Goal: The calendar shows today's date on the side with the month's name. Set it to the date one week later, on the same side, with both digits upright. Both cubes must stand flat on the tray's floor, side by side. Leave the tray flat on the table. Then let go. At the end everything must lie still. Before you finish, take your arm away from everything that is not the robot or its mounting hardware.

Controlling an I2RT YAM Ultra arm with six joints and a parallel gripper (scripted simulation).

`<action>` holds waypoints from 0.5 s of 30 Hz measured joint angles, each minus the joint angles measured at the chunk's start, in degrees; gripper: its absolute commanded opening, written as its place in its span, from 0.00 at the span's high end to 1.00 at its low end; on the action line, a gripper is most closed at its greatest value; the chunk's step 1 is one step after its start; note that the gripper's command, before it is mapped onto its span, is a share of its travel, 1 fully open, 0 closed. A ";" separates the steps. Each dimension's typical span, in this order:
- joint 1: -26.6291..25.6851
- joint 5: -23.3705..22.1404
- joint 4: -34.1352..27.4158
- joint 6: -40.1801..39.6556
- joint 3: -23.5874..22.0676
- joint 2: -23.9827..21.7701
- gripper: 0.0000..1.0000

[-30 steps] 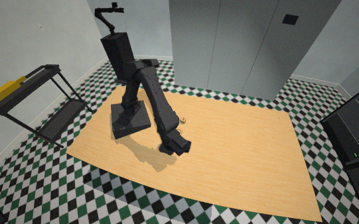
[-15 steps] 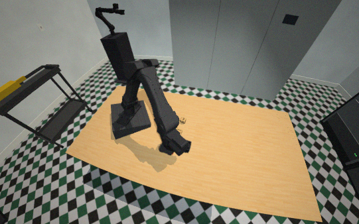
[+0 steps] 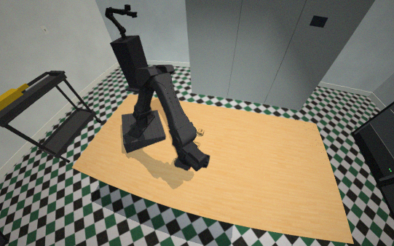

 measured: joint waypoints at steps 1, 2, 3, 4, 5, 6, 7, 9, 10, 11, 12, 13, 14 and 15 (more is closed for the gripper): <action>0.00 0.00 0.00 0.00 0.00 0.00 0.71; 0.00 0.00 0.00 0.00 0.00 0.00 0.71; 0.00 0.00 0.00 0.00 0.00 0.00 0.71; 0.00 0.00 0.00 0.00 0.00 0.00 0.71; 0.00 0.00 0.00 0.00 0.00 0.00 0.71; 0.00 0.00 0.00 0.00 0.00 0.00 0.67; 0.00 0.00 0.00 0.00 0.00 0.00 0.67; 0.00 0.00 0.00 0.00 0.00 0.00 0.63; 0.00 0.00 0.00 0.00 0.00 0.00 0.63; 0.00 0.00 0.00 0.00 0.00 0.00 0.63; 0.00 0.00 0.00 0.00 0.00 0.00 0.59; 0.00 0.00 0.00 0.00 0.00 0.00 0.59; 0.00 0.00 0.00 0.00 0.00 0.00 0.59; 0.00 0.00 0.00 0.00 0.00 0.00 0.55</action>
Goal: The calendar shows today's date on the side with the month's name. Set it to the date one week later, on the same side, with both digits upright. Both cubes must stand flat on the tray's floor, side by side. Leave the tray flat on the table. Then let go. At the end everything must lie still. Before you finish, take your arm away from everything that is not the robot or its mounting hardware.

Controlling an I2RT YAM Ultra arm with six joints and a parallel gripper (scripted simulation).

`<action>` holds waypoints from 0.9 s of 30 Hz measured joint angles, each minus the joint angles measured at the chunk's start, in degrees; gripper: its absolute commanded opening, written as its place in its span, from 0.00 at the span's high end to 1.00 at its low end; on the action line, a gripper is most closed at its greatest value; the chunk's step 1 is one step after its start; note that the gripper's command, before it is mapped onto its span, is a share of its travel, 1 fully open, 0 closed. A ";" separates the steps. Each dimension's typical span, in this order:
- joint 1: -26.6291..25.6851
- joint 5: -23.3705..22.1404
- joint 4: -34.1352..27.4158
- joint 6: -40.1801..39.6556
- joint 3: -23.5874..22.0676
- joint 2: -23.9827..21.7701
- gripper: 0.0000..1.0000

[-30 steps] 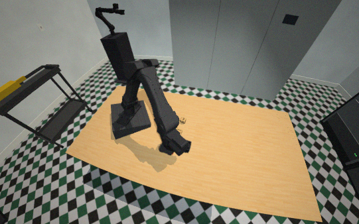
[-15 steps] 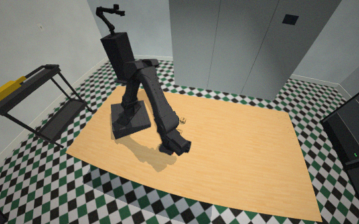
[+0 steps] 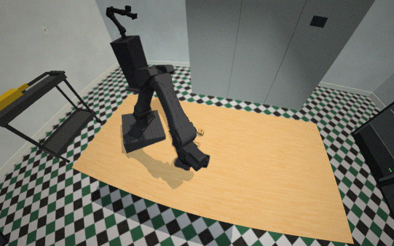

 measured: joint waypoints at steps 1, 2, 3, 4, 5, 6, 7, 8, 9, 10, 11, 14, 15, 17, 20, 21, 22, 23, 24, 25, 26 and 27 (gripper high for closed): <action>0.00 0.00 0.00 0.00 0.00 0.00 0.55; 0.00 0.00 0.00 0.00 0.00 0.00 0.55; 0.00 0.00 0.00 0.00 0.00 0.00 0.55; 0.00 0.00 0.00 0.00 0.00 0.00 0.55; 0.00 0.00 0.00 0.00 0.00 0.00 0.55; 0.00 0.00 0.00 0.00 0.00 0.00 0.55; 0.00 0.00 0.00 0.00 0.00 0.00 0.55; 0.00 0.00 0.00 0.00 0.00 0.00 0.55; 0.00 0.00 0.00 0.00 0.00 0.00 0.55; 0.00 0.00 0.00 0.00 0.00 0.00 0.55; 0.00 0.00 0.00 0.00 0.00 0.00 0.55; 0.00 0.00 -0.02 0.00 0.00 0.00 0.55; 0.00 0.00 -0.11 0.00 0.00 0.00 0.55; 0.00 0.00 -0.42 -0.07 0.00 -0.02 0.55; -0.04 0.00 -1.55 -0.28 0.22 -0.37 0.55; -0.11 0.00 -2.12 -0.39 0.42 -0.61 0.55; -0.22 0.00 -2.80 -0.50 0.70 -0.92 0.55; -0.35 0.00 -3.39 -0.61 1.03 -1.33 0.55; -0.48 0.00 -3.80 -0.70 1.33 -1.75 0.55; -0.59 0.00 -4.24 -0.81 1.64 -2.12 0.55; -0.70 0.00 -4.85 -0.94 2.01 -2.45 0.55; -0.83 0.00 -5.60 -1.07 2.45 -2.80 0.55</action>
